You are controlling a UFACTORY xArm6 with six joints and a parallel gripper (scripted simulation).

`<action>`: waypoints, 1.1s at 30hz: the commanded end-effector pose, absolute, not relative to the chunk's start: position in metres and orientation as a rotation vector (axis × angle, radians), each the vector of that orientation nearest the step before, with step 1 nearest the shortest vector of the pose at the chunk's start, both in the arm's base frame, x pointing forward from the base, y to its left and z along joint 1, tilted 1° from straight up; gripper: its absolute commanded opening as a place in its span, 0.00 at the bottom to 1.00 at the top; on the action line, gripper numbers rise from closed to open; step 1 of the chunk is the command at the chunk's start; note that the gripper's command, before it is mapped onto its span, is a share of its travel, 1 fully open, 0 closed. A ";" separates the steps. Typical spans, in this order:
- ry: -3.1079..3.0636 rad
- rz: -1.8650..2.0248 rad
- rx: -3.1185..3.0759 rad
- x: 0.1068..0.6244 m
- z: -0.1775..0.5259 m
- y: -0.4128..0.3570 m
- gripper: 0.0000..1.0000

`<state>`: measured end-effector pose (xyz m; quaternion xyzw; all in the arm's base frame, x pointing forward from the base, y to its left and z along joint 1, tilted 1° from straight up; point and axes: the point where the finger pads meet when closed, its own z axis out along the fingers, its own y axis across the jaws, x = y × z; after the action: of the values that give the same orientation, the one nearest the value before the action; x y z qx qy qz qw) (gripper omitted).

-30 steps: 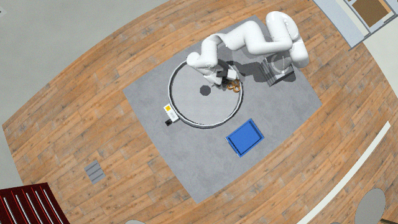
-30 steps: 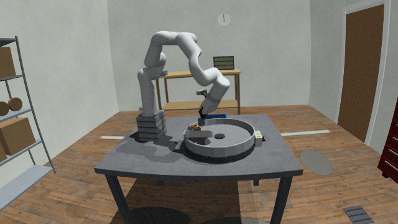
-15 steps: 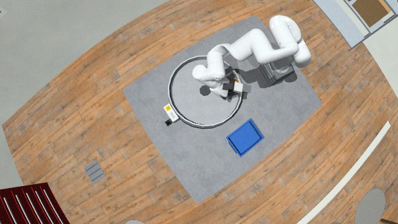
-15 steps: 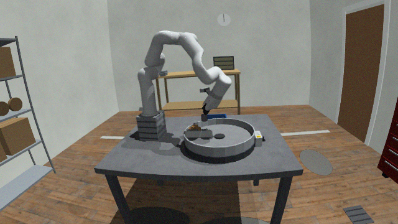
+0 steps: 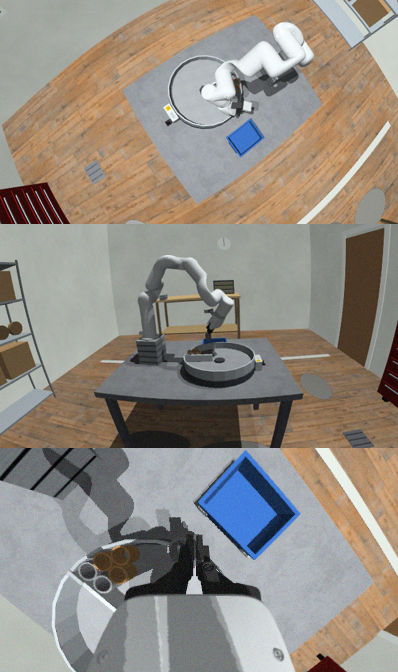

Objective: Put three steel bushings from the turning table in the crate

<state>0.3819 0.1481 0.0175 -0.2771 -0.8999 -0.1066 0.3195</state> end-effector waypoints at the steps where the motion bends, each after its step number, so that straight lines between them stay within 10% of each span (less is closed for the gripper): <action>1: -2.370 -0.282 -0.730 0.386 0.018 0.190 0.00; 33: -2.370 -0.282 -0.730 0.388 0.018 0.314 0.00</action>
<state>0.3868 0.3122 0.0164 -0.2779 -0.9000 -0.1057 0.3187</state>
